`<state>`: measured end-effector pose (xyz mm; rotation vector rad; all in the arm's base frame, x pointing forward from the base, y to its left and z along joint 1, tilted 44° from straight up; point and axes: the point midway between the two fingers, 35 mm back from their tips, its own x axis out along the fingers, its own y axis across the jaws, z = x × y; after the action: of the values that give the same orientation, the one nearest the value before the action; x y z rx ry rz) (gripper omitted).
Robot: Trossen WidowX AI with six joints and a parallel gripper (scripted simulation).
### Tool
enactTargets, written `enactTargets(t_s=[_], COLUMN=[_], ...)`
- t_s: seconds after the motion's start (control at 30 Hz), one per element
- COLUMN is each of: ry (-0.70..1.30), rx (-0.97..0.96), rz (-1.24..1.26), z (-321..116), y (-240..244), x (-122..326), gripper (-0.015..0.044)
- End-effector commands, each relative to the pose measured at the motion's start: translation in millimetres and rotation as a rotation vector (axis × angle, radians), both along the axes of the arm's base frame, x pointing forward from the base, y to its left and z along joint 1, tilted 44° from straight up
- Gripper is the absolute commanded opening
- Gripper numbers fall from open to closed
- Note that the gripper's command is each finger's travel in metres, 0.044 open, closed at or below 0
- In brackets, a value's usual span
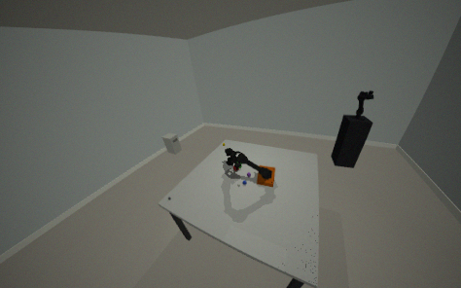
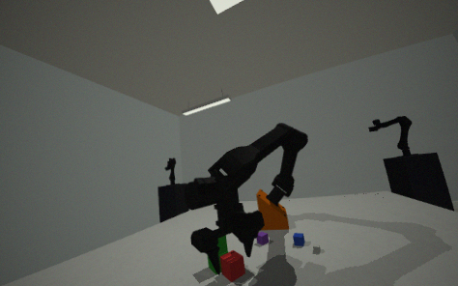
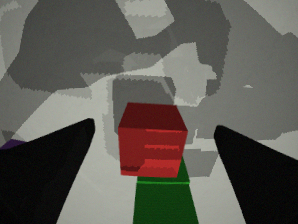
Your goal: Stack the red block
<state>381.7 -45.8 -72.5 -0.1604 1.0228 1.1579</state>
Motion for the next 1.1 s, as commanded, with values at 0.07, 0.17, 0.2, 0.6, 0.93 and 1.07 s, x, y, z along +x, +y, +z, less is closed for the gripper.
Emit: enactTargets(t_s=[0.07, 0.17, 0.2, 0.6, 0.93, 1.07], ry=[0.008, 0.008, 0.008, 0.008, 0.008, 0.008], rx=[0.008, 0.008, 0.008, 0.009, 0.009, 0.009], rz=[-0.002, -0.002, -0.002, -0.002, -0.002, -0.002], z=[-8, -11, -12, -16, -16, -16], y=[8, 11, 12, 16, 16, 16], x=[-1, -2, -2, -2, -2, -2], gripper=[0.044, 0.044, 0.044, 0.044, 0.0335, 0.023])
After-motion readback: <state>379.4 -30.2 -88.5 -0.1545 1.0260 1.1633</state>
